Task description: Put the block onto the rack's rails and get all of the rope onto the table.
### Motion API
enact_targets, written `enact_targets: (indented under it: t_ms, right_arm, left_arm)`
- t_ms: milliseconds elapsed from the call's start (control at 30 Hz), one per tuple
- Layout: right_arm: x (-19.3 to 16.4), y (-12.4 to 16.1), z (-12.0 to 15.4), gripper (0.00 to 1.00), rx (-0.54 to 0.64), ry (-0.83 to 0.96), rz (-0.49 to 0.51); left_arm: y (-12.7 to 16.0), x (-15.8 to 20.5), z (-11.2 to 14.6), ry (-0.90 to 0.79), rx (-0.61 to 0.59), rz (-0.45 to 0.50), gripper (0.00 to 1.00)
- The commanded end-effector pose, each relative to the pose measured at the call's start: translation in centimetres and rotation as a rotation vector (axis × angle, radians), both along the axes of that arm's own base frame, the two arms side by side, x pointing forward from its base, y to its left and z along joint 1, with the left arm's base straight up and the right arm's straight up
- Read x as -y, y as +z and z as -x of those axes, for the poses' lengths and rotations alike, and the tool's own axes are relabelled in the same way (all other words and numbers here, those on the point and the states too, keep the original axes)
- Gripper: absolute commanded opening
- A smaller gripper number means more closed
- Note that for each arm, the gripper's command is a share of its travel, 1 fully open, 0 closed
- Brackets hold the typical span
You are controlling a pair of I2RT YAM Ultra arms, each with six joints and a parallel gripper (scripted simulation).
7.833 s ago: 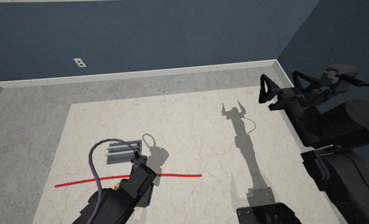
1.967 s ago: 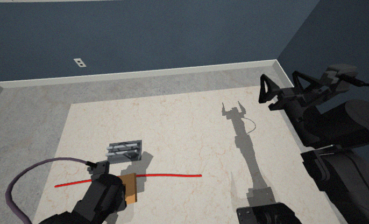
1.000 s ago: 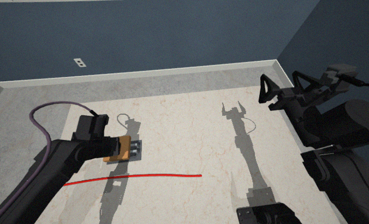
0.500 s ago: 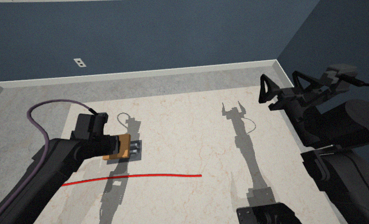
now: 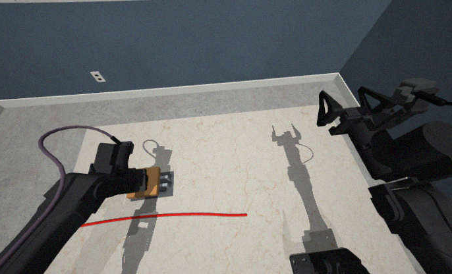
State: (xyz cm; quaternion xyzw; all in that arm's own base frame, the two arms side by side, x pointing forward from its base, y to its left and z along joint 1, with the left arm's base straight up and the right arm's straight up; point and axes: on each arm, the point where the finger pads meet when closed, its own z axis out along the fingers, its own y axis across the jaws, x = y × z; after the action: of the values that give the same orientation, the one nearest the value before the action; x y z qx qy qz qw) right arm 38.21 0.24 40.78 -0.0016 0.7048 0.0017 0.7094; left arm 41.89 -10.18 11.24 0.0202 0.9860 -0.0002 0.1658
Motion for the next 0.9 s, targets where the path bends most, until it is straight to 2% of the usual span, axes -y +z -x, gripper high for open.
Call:
enact_targets:
  t_ms: [0, 167, 500, 667, 867]
  right_arm:
    - [0.8, 3.9, 1.1, 1.00, 0.084, -0.026, 0.009]
    - [0.8, 3.9, 1.1, 1.00, 0.084, -0.026, 0.009]
    - [0.8, 3.9, 1.1, 1.00, 0.084, -0.026, 0.009]
    - [0.8, 3.9, 1.1, 1.00, 0.084, -0.026, 0.009]
    - [0.8, 3.9, 1.1, 1.00, 0.084, -0.026, 0.009]
  left_arm:
    - [3.5, -0.3, -2.5, 0.010, 0.146, 0.027, 0.00]
    - [0.4, 0.9, -2.1, 0.006, 0.097, 0.019, 0.00]
    - [2.9, 0.2, -3.1, 0.015, 0.168, 0.042, 0.00]
    - [-0.6, 1.0, -1.9, 0.000, 0.088, 0.023, 0.00]
    - [1.9, 1.1, -2.6, -0.002, 0.150, 0.039, 0.00]
